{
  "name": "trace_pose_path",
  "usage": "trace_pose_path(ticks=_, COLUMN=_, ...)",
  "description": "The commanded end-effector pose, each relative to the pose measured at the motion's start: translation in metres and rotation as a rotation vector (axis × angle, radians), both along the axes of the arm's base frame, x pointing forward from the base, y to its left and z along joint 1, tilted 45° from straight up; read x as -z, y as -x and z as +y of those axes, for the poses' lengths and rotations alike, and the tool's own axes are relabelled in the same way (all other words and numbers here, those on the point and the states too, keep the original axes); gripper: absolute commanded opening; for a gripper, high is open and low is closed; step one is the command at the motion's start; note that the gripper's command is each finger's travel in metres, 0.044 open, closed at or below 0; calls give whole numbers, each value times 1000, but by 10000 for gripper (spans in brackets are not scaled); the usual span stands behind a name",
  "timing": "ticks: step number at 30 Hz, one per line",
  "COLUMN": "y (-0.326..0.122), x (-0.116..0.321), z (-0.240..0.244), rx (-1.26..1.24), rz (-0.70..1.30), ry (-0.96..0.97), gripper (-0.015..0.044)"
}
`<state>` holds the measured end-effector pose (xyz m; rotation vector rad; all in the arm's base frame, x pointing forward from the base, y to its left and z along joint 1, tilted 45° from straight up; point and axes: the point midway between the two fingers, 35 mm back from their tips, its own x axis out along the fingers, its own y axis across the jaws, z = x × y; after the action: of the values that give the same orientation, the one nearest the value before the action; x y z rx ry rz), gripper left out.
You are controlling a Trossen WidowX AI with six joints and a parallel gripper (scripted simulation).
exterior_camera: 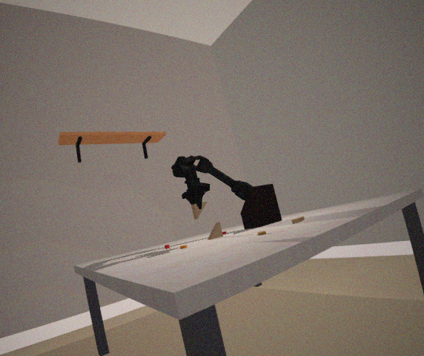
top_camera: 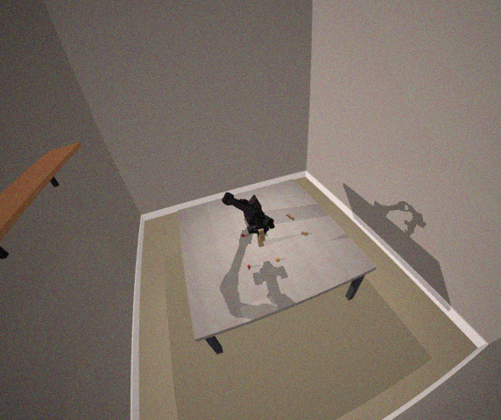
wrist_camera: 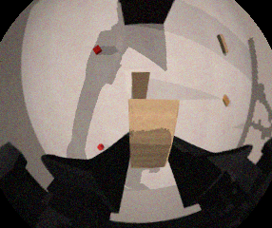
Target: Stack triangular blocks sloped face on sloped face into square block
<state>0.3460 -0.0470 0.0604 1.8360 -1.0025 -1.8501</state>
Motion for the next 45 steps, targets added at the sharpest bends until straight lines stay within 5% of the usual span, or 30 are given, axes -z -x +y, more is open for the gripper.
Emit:
trace_pose_path(ticks=1, y=7, x=9, z=-9, rx=-4, rz=3, ry=4, gripper=0)
trace_pose_path(ticks=24, y=39, x=62, z=-52, rx=-3, rz=5, ry=8, gripper=0)
trace_pose_path(ticks=45, y=40, x=62, z=-52, rx=-13, rz=7, ry=18, gripper=0)
